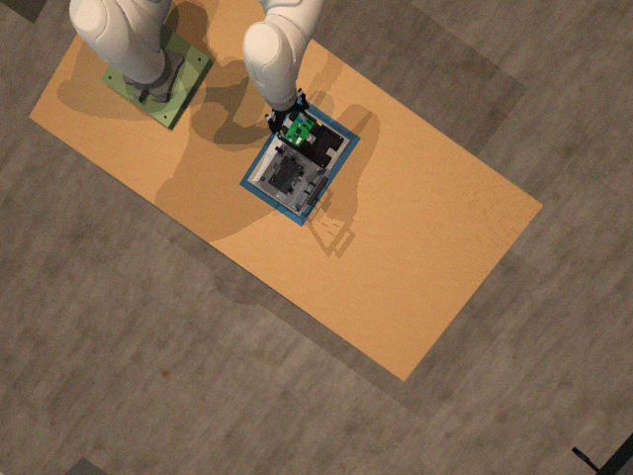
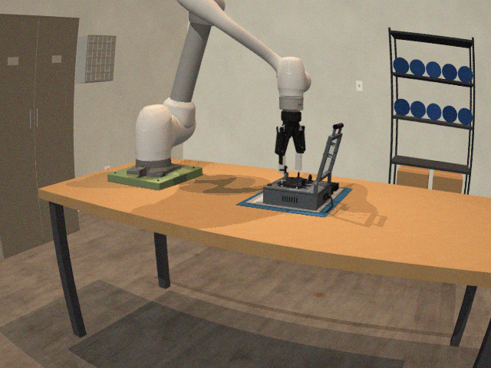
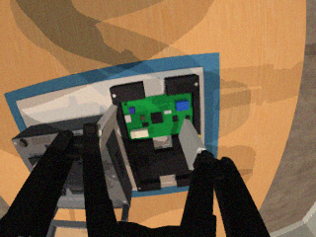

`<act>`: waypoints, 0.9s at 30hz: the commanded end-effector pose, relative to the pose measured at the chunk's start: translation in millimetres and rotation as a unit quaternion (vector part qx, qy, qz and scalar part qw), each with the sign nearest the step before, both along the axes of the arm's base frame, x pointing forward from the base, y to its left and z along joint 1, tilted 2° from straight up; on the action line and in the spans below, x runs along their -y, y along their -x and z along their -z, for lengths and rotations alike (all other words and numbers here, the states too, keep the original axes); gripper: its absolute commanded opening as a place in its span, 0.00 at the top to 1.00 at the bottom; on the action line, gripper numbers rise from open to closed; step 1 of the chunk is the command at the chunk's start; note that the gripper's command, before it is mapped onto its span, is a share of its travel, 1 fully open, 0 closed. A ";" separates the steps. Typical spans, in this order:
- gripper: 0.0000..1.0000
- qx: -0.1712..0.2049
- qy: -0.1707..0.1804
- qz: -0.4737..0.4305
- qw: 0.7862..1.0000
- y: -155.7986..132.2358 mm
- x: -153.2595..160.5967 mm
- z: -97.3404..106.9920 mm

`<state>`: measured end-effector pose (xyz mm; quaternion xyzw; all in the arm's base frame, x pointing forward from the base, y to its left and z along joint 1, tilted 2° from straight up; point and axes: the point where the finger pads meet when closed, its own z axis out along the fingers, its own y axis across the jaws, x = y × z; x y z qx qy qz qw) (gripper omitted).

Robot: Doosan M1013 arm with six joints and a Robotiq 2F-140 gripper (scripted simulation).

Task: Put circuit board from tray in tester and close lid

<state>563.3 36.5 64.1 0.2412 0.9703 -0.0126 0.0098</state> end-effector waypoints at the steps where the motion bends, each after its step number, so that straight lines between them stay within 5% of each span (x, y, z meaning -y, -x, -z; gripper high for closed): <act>1: 0.42 0.000 0.000 0.000 1.000 0.0 0.0 -0.1; 27: 0.42 0.000 0.000 0.000 1.000 -6.9 -4.3 0.0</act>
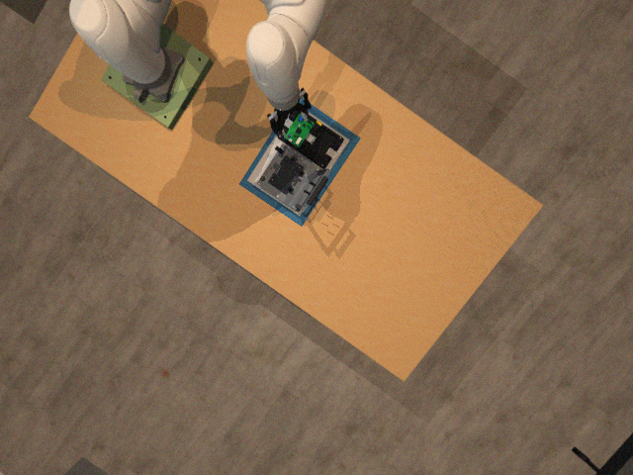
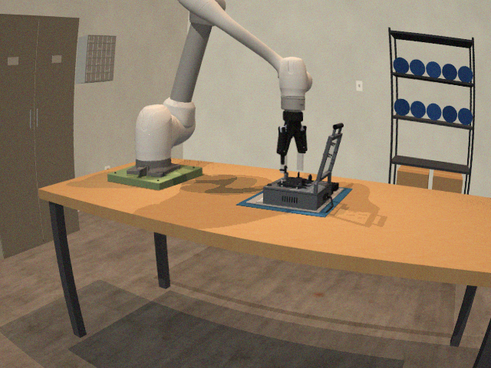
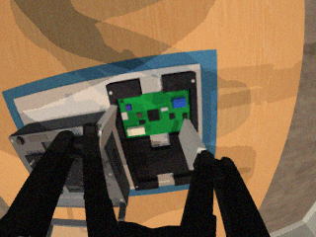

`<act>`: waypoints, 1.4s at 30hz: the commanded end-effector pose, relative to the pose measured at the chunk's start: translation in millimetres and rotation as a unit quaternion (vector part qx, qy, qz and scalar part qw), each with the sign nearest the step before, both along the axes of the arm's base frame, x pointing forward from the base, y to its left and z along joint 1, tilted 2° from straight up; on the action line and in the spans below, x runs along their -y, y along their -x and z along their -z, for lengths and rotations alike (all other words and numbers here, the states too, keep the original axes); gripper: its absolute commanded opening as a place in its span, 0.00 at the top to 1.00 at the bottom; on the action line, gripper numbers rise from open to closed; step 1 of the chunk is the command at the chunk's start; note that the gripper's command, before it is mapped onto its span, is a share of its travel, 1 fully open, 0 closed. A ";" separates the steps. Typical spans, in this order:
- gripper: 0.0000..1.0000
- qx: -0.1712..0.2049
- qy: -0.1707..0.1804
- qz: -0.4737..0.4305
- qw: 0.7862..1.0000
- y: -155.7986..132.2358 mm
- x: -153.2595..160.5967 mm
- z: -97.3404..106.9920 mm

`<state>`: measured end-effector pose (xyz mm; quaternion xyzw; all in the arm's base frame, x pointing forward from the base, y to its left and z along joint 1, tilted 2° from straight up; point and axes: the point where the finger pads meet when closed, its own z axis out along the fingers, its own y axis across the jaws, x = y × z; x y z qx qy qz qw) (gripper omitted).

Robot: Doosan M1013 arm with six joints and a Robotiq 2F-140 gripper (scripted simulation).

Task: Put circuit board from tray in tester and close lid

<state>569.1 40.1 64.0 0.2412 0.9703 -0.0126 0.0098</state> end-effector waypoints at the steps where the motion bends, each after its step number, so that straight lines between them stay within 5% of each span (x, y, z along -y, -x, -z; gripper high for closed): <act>1: 0.42 0.000 0.000 0.000 1.000 -1.7 -1.1 -0.1; 32: 0.42 0.000 0.000 0.002 1.000 -11.5 -7.2 0.0; 42: 0.42 0.002 -0.001 0.067 0.998 -11.5 -7.2 0.0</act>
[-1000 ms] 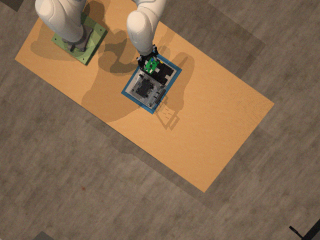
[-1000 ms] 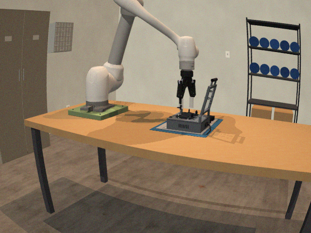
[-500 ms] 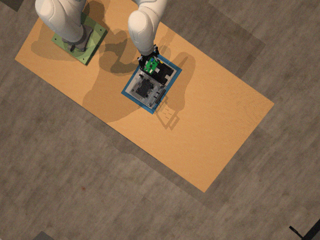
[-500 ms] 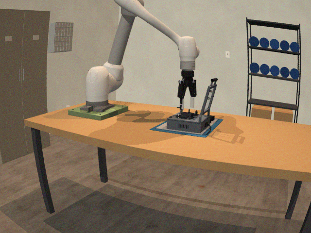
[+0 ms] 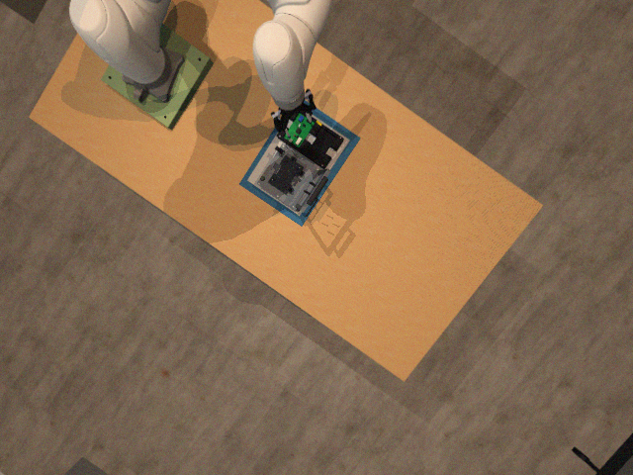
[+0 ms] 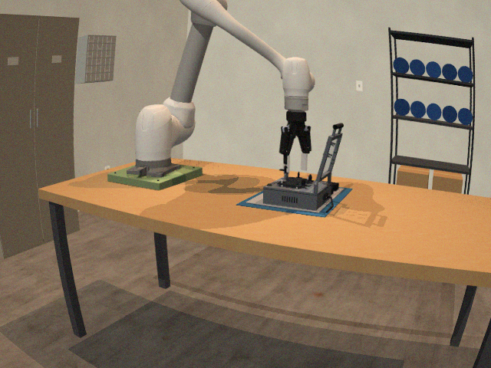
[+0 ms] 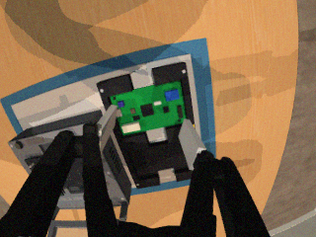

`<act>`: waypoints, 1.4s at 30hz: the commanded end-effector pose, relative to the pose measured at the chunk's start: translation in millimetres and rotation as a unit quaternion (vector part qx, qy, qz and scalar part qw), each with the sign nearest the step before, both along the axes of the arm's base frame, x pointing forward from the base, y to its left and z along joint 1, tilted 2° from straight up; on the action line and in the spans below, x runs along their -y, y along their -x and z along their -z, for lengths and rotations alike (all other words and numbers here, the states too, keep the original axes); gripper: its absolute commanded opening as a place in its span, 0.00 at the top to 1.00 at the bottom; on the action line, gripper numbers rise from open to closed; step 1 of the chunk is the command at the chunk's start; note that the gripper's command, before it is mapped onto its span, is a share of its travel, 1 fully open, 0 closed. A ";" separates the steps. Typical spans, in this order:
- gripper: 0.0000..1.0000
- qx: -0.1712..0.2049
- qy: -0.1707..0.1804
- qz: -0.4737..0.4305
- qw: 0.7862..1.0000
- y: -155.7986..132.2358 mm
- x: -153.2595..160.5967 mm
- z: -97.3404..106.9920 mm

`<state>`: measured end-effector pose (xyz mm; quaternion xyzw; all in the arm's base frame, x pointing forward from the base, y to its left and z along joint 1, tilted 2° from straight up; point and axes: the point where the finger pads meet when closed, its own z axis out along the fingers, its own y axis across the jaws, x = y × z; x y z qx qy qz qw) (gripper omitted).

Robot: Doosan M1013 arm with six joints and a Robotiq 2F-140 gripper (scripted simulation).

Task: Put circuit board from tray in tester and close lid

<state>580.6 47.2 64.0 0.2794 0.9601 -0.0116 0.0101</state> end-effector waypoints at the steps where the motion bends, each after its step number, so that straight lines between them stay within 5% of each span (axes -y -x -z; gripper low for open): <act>1: 0.42 0.001 0.000 0.043 0.999 0.0 -0.1 -0.1; 12: 0.42 0.007 -0.003 0.231 0.973 0.0 -0.1 -0.1; 27: 0.42 0.014 -0.006 0.507 0.862 0.0 -0.1 -0.1; 42: 0.42 0.015 -0.007 0.538 0.843 0.0 -0.1 -0.1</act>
